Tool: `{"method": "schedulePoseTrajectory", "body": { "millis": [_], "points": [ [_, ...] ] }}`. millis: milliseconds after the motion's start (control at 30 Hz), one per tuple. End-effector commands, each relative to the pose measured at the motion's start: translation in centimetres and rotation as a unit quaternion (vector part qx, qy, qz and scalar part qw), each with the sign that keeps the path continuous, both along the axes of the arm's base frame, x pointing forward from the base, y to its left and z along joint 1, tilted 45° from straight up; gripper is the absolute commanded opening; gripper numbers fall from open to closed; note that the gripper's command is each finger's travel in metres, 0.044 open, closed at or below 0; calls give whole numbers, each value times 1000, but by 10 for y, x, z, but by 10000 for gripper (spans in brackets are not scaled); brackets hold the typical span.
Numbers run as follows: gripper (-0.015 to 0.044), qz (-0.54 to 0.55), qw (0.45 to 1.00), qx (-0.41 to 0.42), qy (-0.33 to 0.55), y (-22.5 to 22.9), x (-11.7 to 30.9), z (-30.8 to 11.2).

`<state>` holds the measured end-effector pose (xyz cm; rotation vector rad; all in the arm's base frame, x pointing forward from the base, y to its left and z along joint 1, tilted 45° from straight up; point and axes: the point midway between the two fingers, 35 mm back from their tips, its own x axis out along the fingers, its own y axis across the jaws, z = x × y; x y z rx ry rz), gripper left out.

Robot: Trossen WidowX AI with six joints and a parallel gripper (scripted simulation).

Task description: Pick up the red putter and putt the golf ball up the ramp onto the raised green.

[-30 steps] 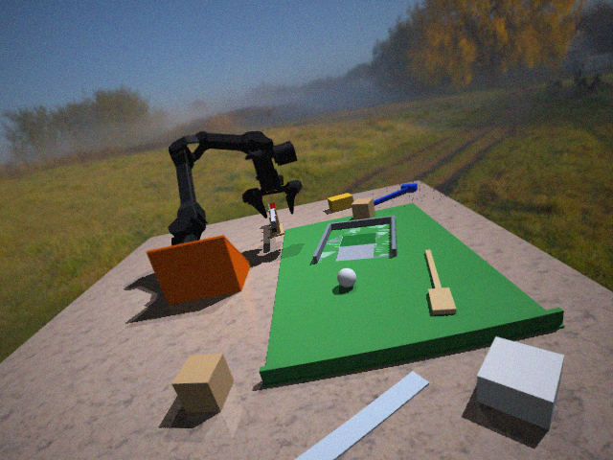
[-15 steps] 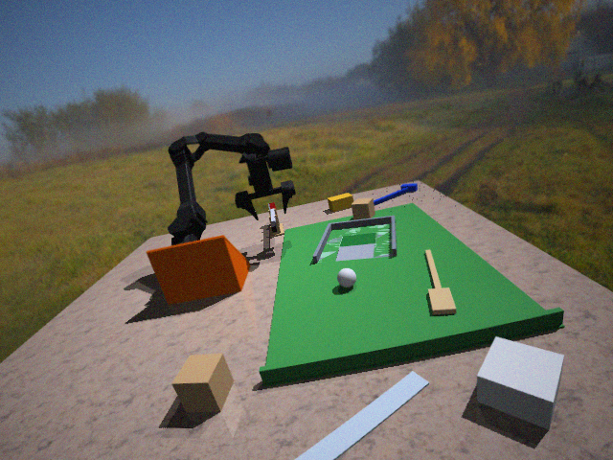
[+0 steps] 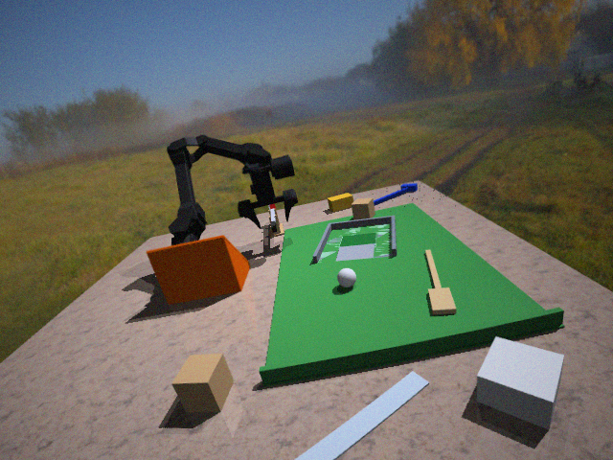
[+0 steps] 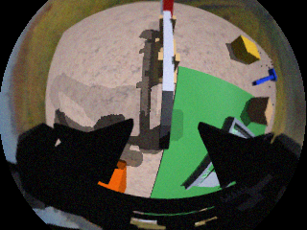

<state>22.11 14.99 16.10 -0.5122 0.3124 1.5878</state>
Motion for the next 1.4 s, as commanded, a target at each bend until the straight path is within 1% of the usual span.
{"method": "schedulePoseTrajectory", "body": {
  "millis": [0, 733, 1267, 1367],
  "points": [
    [440, 0, 1000, 3, 2, 10, -1, -9],
    [440, 0, 1000, 4, 2, 30, -1, -27],
    [20, 2, 1000, 7, 1, 28, -1, -24],
    [0, 2, 1000, 7, 1, 28, -1, -24]
  ]
}}
